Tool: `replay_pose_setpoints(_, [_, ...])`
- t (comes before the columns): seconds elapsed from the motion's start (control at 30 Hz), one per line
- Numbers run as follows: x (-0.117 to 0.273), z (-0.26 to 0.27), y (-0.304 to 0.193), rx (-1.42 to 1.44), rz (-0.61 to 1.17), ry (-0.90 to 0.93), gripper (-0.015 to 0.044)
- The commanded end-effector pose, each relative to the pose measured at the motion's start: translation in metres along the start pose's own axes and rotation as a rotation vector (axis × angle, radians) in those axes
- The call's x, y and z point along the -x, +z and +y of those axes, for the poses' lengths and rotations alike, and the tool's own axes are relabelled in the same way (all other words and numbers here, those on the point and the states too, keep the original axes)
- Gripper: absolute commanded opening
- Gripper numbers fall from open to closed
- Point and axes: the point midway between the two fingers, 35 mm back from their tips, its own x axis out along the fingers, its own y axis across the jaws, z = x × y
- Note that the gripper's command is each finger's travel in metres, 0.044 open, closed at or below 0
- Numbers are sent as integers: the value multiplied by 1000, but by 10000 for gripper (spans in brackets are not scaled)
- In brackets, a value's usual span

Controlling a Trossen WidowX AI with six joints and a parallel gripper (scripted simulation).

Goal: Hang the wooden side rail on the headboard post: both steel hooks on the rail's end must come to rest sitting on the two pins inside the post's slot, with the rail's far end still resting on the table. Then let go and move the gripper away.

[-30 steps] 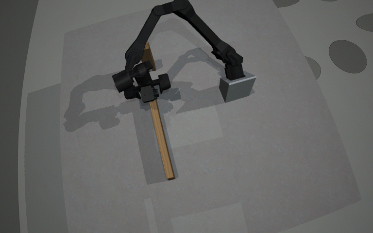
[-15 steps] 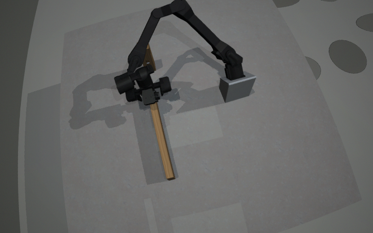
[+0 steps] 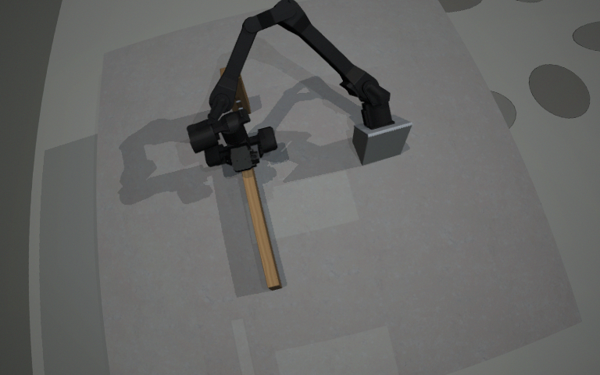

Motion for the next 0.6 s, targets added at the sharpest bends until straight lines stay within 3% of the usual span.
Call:
replay_pose_setpoints(0.0, [-1,0,0,5,4,-1,309])
replay_pose_setpoints(0.27, [-1,0,0,5,4,-1,99])
replay_pose_setpoints(0.4, [-1,0,0,5,4,-1,72])
replay_pose_setpoints(0.5, [-1,0,0,5,4,-1,0])
replay_pose_setpoints(0.57, [-1,0,0,5,4,-1,0])
